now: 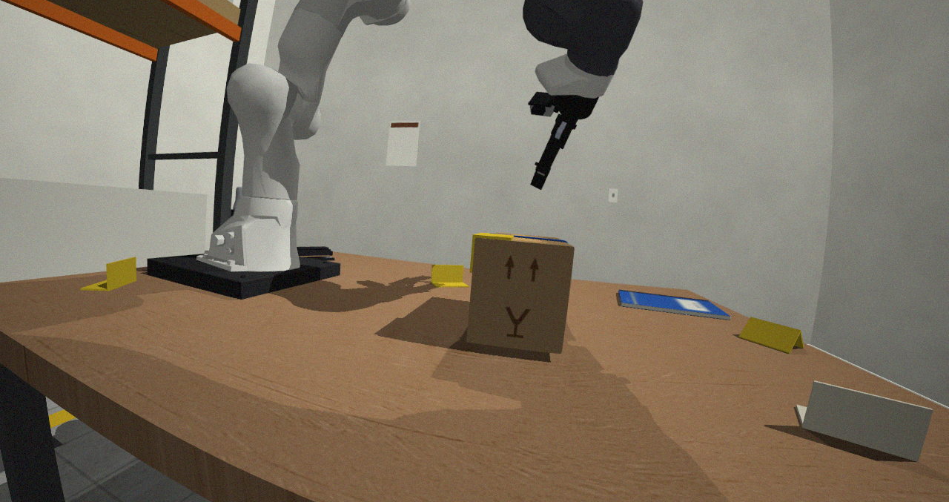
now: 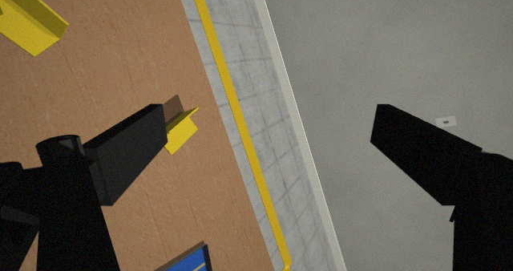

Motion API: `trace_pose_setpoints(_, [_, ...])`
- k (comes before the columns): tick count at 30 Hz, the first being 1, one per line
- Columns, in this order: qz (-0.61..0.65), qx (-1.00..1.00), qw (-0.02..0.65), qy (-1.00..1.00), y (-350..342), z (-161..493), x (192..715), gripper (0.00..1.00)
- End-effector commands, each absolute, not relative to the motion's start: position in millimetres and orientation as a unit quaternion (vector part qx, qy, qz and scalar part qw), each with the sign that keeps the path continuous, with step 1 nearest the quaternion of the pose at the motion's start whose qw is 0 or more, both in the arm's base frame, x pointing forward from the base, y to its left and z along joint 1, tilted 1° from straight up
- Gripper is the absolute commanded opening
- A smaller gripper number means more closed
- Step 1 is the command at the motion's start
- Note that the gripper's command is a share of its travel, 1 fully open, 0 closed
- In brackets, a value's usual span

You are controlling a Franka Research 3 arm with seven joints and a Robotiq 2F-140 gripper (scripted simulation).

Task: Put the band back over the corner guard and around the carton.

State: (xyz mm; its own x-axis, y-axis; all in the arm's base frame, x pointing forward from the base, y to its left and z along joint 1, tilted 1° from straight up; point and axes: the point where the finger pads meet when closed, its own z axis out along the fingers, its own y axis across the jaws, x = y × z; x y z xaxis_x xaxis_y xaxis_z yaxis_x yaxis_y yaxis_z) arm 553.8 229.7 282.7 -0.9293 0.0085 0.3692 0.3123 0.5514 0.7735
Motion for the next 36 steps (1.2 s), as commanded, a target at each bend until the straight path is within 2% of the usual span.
trace_pose_setpoints(1, [-0.425, -0.083, 0.146, -0.890, 206.2, 272.5, 548.2, 1.00])
trace_pose_setpoints(36, [-0.139, -0.023, 0.041, -0.989, 35.6, 228.0, 500.8, 1.00])
